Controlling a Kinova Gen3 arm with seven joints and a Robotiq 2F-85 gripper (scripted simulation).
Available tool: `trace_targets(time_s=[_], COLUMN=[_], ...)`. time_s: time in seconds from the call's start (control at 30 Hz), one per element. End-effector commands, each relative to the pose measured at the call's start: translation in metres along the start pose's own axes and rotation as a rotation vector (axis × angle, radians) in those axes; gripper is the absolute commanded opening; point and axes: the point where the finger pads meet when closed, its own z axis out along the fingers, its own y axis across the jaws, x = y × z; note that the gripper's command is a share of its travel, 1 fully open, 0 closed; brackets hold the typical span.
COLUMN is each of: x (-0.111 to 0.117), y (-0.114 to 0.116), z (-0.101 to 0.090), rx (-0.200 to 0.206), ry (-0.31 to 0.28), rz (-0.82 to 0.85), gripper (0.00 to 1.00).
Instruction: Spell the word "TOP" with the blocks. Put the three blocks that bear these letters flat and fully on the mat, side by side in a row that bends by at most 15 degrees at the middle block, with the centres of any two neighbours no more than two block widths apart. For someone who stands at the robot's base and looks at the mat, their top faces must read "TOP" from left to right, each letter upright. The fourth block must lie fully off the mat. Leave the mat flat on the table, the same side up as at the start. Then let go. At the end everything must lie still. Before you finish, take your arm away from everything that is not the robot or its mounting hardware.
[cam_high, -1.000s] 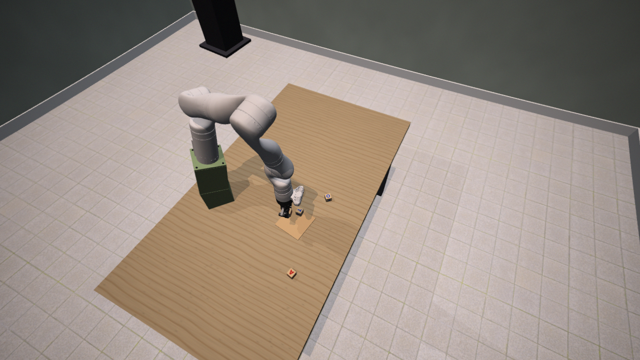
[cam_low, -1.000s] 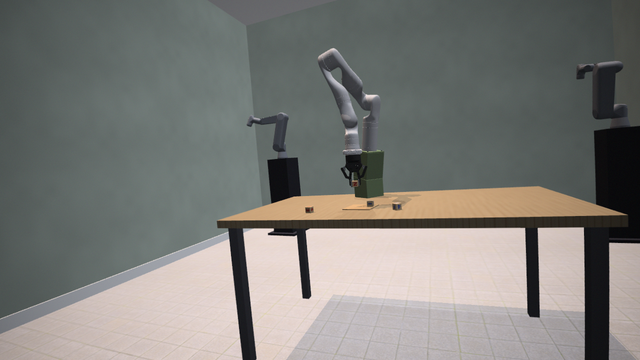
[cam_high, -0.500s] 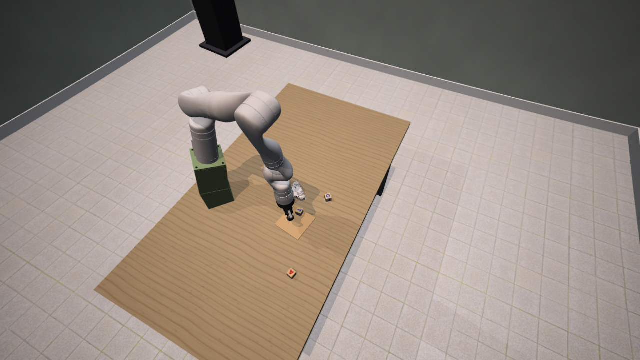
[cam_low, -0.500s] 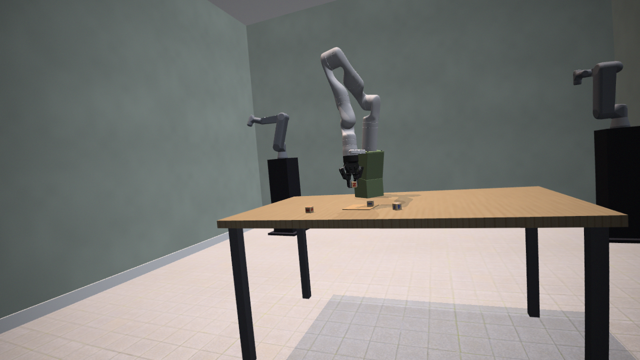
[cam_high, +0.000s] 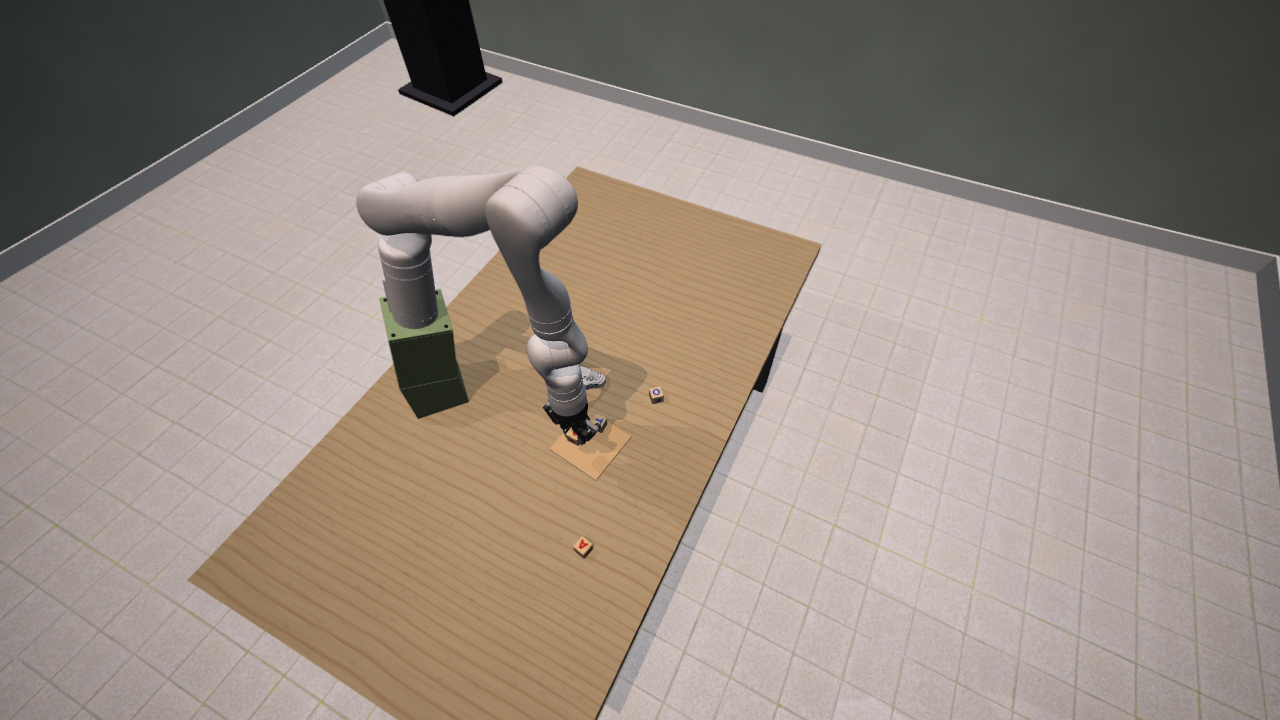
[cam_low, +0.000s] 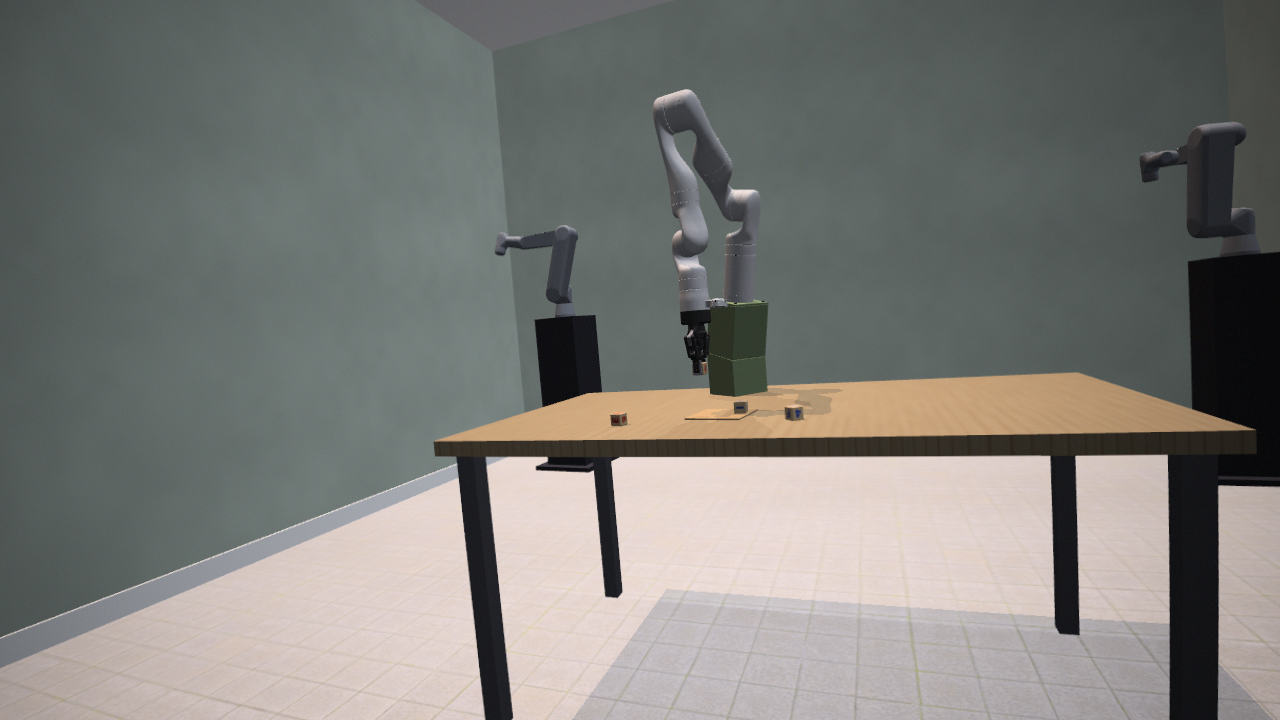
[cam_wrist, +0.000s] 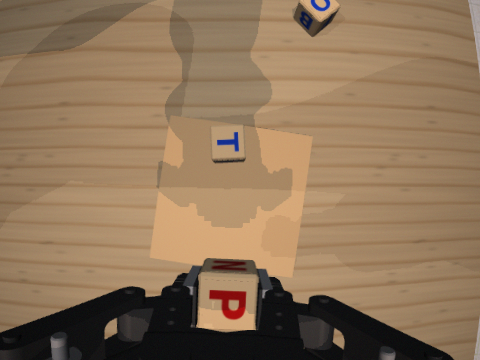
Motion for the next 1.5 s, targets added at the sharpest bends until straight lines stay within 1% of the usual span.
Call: trace_targets(time_s=[0.0, 0.2, 0.73, 0.87, 1.07, 1.13, 1.47], x=[0.003, 0.001, 0.001, 0.001, 0.001, 0.001, 0.001], y=[0.003, 0.002, 0.002, 0.002, 0.002, 0.002, 0.003], z=[-0.001, -0.002, -0.002, 0.001, 0.017, 0.017, 0.064], rx=[-0.001, 0.005, 0.005, 0.004, 0.004, 0.004, 0.004], ry=[-0.001, -0.004, -0.004, -0.003, -0.002, -0.002, -0.002], rz=[-0.020, -0.096, -0.100, -0.099, -0.099, -0.099, -0.099], gripper=[0.26, 0.26, 0.26, 0.26, 0.26, 0.26, 0.26])
